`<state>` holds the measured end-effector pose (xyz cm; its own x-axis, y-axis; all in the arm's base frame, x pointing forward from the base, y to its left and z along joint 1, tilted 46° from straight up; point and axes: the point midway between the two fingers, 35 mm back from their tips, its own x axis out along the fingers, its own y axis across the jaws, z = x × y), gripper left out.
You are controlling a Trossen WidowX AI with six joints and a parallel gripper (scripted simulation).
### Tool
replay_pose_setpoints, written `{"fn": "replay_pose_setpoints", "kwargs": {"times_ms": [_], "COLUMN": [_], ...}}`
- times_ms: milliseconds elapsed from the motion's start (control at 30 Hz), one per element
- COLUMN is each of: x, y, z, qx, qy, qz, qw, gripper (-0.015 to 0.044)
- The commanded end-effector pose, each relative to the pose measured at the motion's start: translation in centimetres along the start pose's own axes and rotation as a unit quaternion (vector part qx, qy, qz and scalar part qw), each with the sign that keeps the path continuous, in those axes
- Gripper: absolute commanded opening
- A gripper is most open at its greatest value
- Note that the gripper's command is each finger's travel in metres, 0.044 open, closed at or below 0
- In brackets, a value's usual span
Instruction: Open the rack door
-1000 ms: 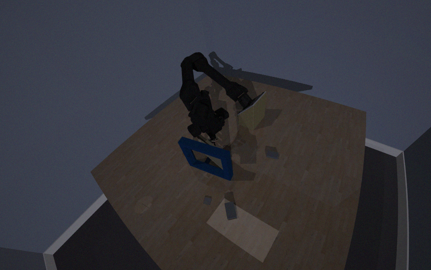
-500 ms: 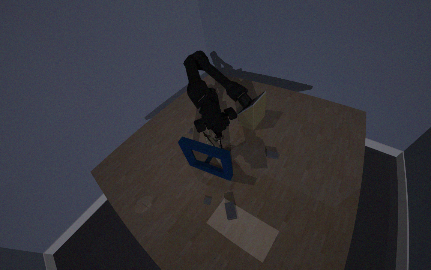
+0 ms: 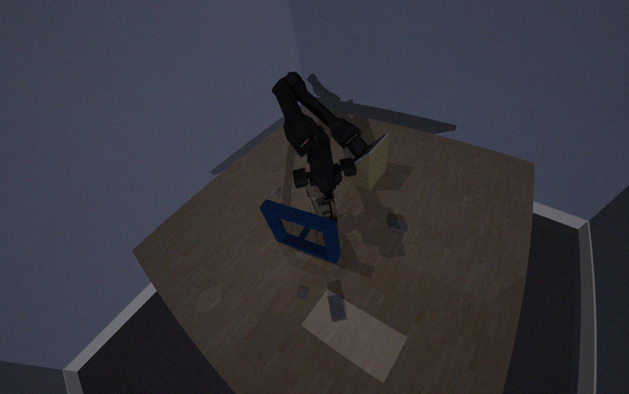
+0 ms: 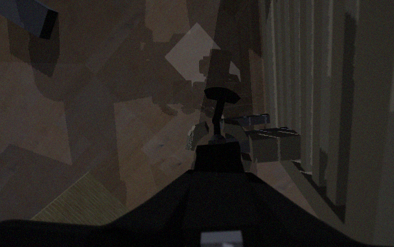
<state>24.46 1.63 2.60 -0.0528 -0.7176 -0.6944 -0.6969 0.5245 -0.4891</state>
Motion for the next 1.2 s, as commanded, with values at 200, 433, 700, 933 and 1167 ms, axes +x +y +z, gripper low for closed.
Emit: {"fn": "replay_pose_setpoints", "kwargs": {"times_ms": [200,433,700,933,1167], "x": [0.1,0.1,0.0,0.0,0.0], "y": [1.9,3.3,4.9,6.2,7.5], "z": [0.6,1.0,1.8,2.6,3.6], "qx": [0.078,0.125,0.185,0.235,0.288], "qy": [-0.002,-0.002,-0.002,-0.003,-0.003], "qz": [0.0,0.001,0.001,0.002,0.002], "qw": [0.997,0.992,0.983,0.972,0.958], "gripper": [0.0019,0.0019,0.0019,0.0019,0.0019]}}
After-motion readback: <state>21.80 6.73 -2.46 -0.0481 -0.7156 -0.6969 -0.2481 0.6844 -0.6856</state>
